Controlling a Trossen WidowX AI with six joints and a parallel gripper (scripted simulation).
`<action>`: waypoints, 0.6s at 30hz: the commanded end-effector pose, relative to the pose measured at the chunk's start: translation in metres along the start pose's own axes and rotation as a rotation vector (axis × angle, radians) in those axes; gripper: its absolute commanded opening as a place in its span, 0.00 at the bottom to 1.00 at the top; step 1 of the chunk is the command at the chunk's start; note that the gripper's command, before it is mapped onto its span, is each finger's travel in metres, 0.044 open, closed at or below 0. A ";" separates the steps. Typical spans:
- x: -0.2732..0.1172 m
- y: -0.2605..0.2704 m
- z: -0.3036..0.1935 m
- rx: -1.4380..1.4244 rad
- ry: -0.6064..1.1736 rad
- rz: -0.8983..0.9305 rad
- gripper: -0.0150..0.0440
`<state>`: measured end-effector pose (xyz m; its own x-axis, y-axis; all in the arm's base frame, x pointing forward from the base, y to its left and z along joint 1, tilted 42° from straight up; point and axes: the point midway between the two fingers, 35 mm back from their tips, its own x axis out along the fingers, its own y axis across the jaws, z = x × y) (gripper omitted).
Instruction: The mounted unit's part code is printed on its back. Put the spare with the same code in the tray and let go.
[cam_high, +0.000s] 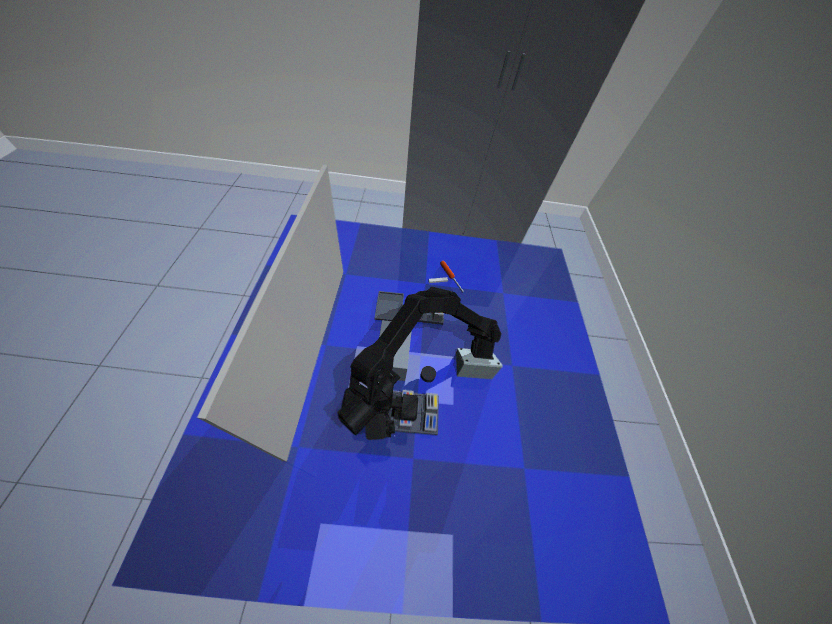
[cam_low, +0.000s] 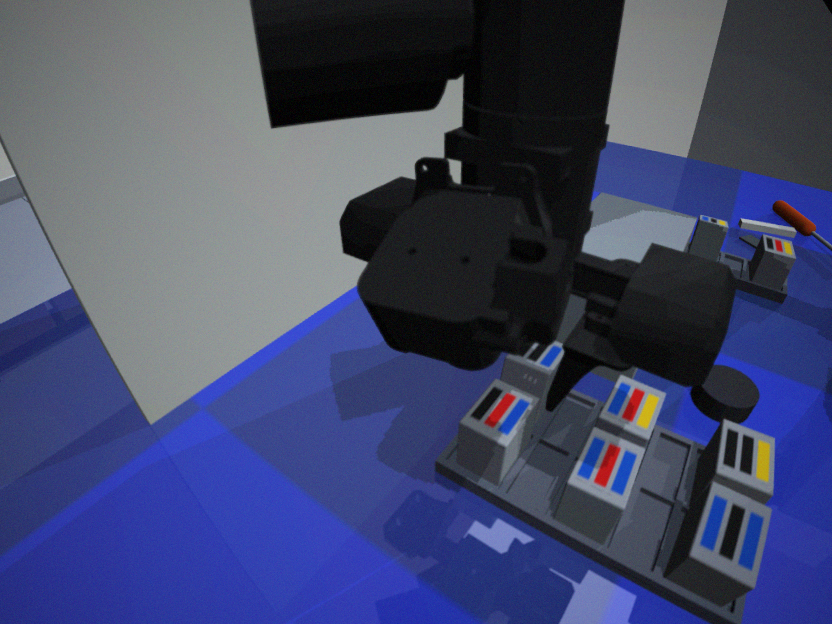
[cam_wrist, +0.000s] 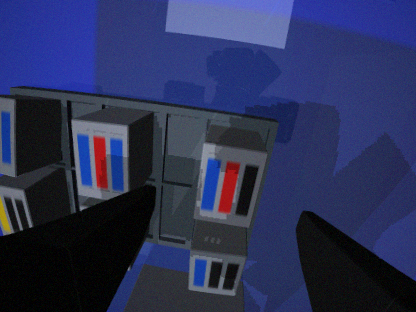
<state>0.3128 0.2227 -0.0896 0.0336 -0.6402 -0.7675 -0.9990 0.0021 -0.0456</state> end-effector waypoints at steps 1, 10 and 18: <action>0.007 -0.001 0.000 -0.007 0.002 -0.002 0.76; 0.022 -0.002 0.000 -0.006 0.003 -0.003 0.76; 0.035 -0.003 -0.001 -0.006 0.003 -0.003 0.76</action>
<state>0.3166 0.2036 -0.1120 0.0347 -0.6405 -0.7672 -0.9989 0.0020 -0.0469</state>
